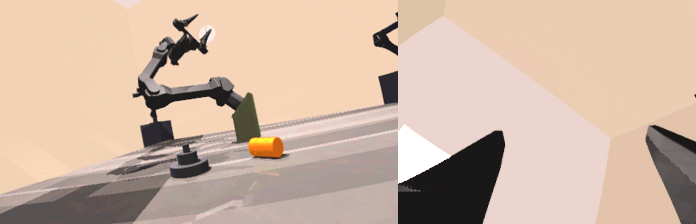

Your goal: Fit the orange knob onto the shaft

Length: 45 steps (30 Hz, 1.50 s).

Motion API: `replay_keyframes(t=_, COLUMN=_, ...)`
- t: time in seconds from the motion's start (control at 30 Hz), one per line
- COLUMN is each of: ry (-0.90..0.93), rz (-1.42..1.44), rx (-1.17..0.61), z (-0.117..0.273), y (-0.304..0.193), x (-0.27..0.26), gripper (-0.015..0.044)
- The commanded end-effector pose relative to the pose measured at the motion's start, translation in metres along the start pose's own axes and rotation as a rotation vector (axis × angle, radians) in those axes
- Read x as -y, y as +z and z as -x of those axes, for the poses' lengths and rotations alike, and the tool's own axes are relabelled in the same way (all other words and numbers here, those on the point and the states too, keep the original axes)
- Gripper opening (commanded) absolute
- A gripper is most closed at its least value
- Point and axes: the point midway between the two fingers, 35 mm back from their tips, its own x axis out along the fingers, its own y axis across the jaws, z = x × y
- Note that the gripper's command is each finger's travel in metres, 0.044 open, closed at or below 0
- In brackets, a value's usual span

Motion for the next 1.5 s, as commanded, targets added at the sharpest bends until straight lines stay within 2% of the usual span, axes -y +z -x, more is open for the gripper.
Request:
replay_keyframes(t=0.0, ry=0.001, rz=0.007, rx=0.004, z=-0.001, y=0.000, x=0.000, gripper=0.0426)
replay_keyframes(t=0.13, ry=0.012, rz=0.169, rx=0.103, z=-0.018, y=0.005, x=0.005, gripper=0.0440)
replay_keyframes(t=0.43, ry=-0.119, rz=0.780, rx=0.558, z=-0.092, y=0.058, x=0.002, gripper=0.0440)
replay_keyframes(t=0.57, ry=-0.308, rz=1.041, rx=0.779, z=-0.122, y=0.105, x=-0.011, gripper=0.0440)
replay_keyframes(t=0.7, ry=-0.572, rz=1.221, rx=0.952, z=-0.140, y=0.163, x=-0.025, gripper=0.0440)
replay_keyframes(t=0.9, ry=-1.004, rz=1.335, rx=1.069, z=-0.140, y=0.253, x=-0.043, gripper=0.0440)
replay_keyframes(t=1.03, ry=-1.329, rz=1.345, rx=1.046, z=-0.125, y=0.315, x=-0.048, gripper=0.0440)
replay_keyframes(t=1.17, ry=-1.681, rz=1.333, rx=0.890, z=-0.102, y=0.377, x=-0.042, gripper=0.0440)
replay_keyframes(t=1.33, ry=-2.018, rz=1.259, rx=0.576, z=-0.065, y=0.441, x=-0.023, gripper=0.0440)
replay_keyframes(t=1.47, ry=-2.193, rz=1.172, rx=0.245, z=-0.029, y=0.485, x=0.002, gripper=0.0440)
